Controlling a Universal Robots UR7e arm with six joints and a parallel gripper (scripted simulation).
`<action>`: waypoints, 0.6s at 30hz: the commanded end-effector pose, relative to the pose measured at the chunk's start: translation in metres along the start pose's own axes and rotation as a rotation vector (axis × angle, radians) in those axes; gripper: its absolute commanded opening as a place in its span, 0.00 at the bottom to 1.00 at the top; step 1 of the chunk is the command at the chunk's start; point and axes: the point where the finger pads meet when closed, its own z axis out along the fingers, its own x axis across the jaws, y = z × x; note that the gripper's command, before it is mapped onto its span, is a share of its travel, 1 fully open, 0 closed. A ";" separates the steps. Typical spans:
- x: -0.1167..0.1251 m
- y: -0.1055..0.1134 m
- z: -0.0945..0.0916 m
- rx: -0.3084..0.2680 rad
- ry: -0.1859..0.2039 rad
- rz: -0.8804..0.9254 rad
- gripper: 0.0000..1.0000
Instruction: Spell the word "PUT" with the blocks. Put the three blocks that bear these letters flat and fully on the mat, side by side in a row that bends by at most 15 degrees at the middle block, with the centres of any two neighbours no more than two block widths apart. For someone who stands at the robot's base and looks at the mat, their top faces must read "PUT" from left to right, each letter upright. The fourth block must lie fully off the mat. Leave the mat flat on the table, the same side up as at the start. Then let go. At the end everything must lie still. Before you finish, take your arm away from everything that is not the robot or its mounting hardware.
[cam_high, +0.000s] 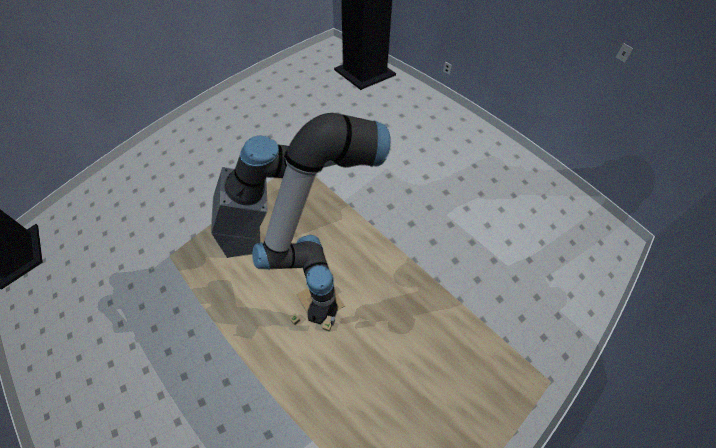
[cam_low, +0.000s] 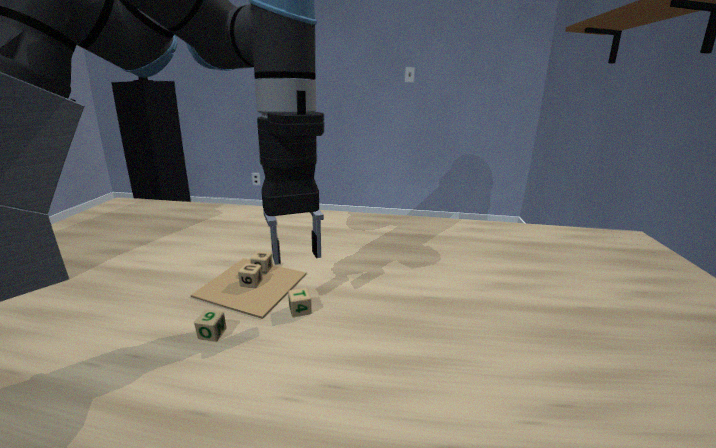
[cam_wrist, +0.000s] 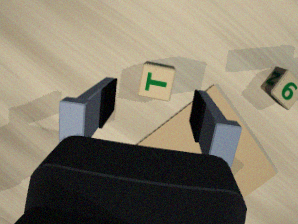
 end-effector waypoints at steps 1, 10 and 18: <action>-0.001 -0.001 0.000 0.001 0.000 0.039 1.00; 0.000 0.000 0.000 0.000 0.001 0.048 1.00; 0.000 0.000 0.000 0.000 0.001 0.048 0.94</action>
